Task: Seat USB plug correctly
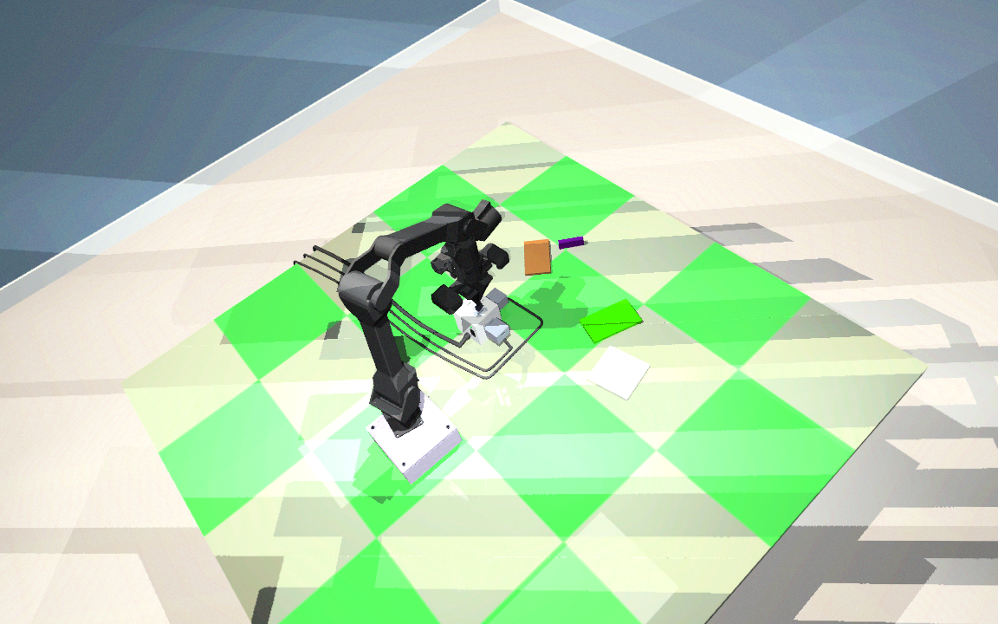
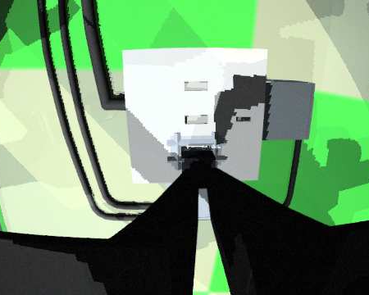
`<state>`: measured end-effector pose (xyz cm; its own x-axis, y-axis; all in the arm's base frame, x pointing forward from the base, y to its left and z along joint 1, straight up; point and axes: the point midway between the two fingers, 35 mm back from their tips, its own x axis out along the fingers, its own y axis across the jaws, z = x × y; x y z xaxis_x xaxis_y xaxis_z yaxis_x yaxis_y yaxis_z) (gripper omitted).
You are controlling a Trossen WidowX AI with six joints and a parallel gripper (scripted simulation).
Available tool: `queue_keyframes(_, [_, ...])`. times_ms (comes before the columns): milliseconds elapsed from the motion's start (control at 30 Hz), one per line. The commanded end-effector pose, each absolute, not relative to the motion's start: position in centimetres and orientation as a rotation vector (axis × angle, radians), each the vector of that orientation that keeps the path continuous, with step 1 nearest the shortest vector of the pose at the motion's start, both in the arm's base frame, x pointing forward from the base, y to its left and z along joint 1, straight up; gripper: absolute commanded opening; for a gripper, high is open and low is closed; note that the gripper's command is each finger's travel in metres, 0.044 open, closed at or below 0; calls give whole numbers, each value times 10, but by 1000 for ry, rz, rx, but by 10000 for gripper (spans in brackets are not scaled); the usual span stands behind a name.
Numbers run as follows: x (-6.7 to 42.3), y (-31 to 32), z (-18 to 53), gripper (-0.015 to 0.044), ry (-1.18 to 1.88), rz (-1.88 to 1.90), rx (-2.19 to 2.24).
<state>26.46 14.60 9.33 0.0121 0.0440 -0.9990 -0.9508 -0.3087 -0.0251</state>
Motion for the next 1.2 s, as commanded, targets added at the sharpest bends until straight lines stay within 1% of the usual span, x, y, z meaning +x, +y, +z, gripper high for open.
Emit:
queue_keyframes(0, [265, 147, 93, 0, 997, 1440, -1407])
queue_keyframes(1167, [265, 147, 89, 0, 997, 1440, -1407])
